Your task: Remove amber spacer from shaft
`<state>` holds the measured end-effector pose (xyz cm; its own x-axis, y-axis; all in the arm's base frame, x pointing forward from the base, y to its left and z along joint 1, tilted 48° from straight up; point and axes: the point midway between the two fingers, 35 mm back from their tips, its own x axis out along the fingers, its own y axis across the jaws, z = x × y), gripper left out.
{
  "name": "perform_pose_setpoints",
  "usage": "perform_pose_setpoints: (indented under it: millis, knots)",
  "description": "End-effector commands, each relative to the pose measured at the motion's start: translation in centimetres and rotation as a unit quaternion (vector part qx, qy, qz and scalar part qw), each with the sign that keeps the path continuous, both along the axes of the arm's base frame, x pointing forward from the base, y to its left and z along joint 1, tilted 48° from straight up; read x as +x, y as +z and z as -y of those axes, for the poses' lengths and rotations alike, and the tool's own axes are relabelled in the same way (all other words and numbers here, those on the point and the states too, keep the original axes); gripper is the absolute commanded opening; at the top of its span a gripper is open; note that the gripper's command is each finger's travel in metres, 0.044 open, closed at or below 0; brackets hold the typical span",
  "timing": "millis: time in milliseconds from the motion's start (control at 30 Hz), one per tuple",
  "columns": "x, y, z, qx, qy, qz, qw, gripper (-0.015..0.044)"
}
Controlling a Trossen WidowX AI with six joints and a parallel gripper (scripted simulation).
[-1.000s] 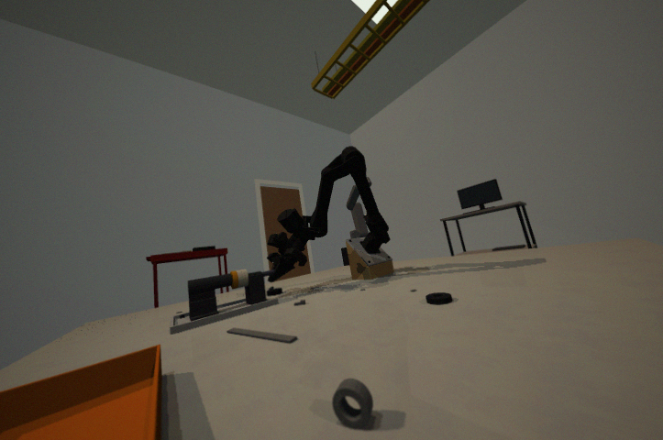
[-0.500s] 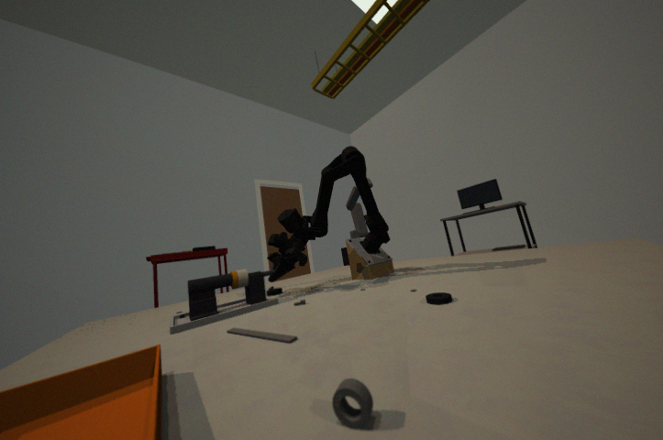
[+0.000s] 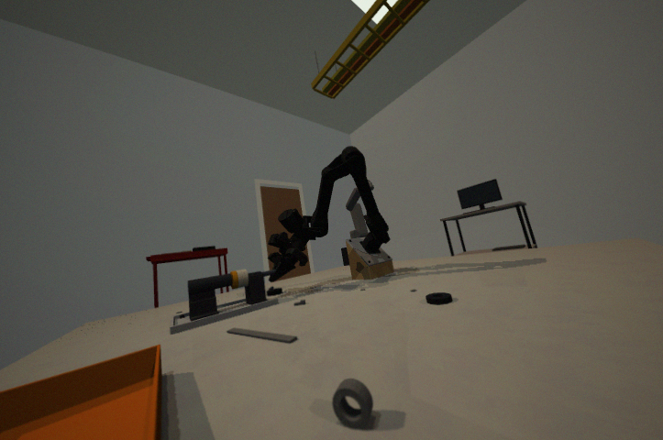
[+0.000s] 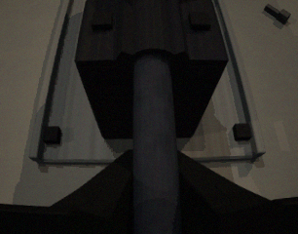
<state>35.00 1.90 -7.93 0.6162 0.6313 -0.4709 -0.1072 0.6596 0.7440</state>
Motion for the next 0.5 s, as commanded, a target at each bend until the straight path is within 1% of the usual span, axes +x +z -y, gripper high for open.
perform_pose_setpoints:
  millis: [0,467]
  knots:
    - [-0.12,0.01,0.00,0.000,0.001,0.001,1.000,0.0000]
    - [-0.24,0.00,0.02,0.000,0.001,0.001,1.000,0.0000]
